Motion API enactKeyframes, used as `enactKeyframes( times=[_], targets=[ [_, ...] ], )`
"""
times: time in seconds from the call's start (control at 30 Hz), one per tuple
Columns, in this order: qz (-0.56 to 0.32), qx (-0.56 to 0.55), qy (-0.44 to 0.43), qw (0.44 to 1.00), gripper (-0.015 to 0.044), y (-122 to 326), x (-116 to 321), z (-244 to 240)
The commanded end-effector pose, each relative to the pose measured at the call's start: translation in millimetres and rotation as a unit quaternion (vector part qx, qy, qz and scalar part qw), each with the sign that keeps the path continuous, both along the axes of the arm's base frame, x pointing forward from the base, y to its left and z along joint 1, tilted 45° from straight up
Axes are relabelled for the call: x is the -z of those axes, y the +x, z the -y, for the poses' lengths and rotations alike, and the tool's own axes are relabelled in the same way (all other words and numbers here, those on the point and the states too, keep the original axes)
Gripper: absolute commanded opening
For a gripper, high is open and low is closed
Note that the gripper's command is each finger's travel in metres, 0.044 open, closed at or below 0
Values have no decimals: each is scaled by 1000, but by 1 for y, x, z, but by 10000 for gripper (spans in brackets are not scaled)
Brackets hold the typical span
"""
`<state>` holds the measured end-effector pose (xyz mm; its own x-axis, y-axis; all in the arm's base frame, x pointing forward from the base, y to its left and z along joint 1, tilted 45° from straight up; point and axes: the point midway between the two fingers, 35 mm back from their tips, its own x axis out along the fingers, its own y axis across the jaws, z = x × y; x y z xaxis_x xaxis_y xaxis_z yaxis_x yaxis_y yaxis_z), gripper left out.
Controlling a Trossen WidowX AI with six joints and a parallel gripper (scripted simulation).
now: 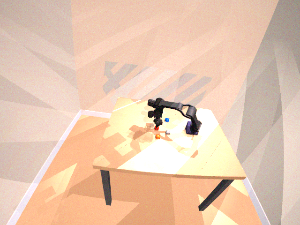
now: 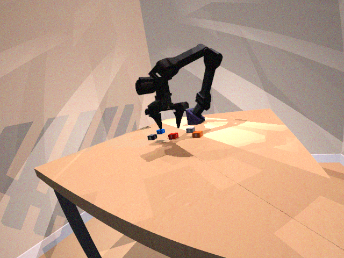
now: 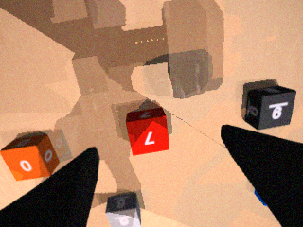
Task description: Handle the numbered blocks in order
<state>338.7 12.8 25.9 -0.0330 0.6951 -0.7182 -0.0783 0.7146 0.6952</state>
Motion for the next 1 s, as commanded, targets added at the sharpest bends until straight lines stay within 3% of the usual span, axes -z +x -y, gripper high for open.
enactKeyframes(
  times=[0.0, 0.7, 0.97],
  targets=[
    [-1, 5, 2, 1000, 400, 0, 4, -3],
    [-1, 5, 3, 1000, 400, -1, 25, -25],
    [-1, 5, 3, 1000, 190, -1, 25, -25]
  ],
)
